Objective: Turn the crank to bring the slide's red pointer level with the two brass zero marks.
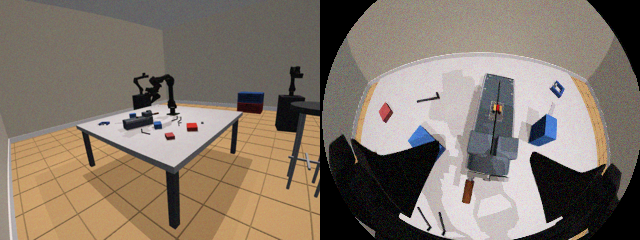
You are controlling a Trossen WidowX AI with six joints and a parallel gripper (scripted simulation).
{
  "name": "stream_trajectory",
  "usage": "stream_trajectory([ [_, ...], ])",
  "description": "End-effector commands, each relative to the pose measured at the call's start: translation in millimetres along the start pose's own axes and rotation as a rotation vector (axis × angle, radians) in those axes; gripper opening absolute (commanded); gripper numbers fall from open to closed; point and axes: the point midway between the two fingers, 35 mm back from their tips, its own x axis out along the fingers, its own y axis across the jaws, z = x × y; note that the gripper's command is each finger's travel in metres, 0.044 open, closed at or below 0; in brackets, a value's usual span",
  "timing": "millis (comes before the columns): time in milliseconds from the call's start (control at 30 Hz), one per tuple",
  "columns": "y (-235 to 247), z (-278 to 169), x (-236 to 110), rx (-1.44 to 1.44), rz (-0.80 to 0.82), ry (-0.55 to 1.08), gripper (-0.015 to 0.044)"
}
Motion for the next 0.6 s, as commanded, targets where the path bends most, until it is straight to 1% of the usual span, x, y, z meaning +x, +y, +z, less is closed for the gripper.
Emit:
stream_trajectory([
  [0,6.9,-17.0,-14.4,0.015,-0.026,-0.038,0.044],
  [167,16.2,-40.8,-30.8,0.031,-0.051,-0.092,0.044],
  [300,17.1,-44.0,-32.9,0.034,-0.054,-0.1,0.044],
  [567,18.2,-58.4,-11.9,0.034,-0.054,-0.1,0.044],
])
